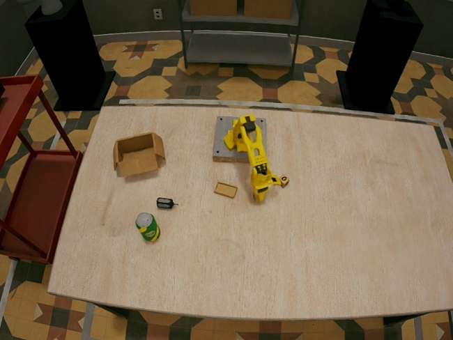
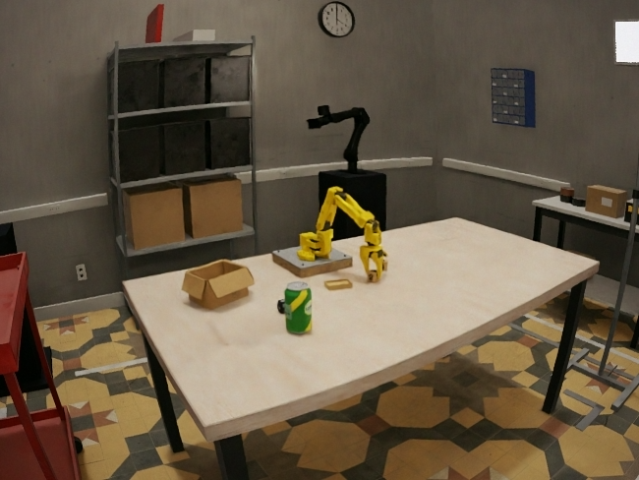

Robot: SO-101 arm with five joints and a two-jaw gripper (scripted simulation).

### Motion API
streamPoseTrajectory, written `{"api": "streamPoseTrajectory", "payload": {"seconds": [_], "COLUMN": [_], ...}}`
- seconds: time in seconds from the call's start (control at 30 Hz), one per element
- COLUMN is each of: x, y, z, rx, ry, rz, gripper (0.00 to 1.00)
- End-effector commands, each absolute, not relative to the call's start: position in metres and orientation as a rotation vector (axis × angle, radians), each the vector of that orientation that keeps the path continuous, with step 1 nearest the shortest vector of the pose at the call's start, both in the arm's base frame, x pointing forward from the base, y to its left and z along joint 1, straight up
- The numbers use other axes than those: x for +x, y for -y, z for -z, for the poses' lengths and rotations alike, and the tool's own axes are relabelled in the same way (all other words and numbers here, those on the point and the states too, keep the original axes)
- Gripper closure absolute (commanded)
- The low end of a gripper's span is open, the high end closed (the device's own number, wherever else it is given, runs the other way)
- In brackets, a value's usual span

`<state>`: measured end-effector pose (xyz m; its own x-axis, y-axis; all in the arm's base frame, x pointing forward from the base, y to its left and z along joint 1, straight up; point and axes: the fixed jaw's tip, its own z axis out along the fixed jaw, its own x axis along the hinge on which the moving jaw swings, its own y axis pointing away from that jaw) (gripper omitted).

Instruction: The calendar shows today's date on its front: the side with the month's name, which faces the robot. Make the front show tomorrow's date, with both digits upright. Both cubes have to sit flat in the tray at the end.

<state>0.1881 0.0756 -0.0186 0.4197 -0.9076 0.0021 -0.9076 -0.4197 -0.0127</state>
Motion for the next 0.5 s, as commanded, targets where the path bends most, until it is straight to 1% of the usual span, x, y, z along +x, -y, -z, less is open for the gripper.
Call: {"api": "streamPoseTrajectory", "payload": {"seconds": [0.0, 0.17, 0.47], "x": [0.1843, 0.1843, 0.1843], "y": [-0.0757, -0.0757, -0.0757], "z": [0.0219, 0.0219, 0.0219], "rx": [-2.655, -2.655, -2.655], "ry": [-1.684, -1.684, -1.684], "rz": [-0.002, -0.002, -0.002], "gripper": [0.92, 0.83, 0.81]}}
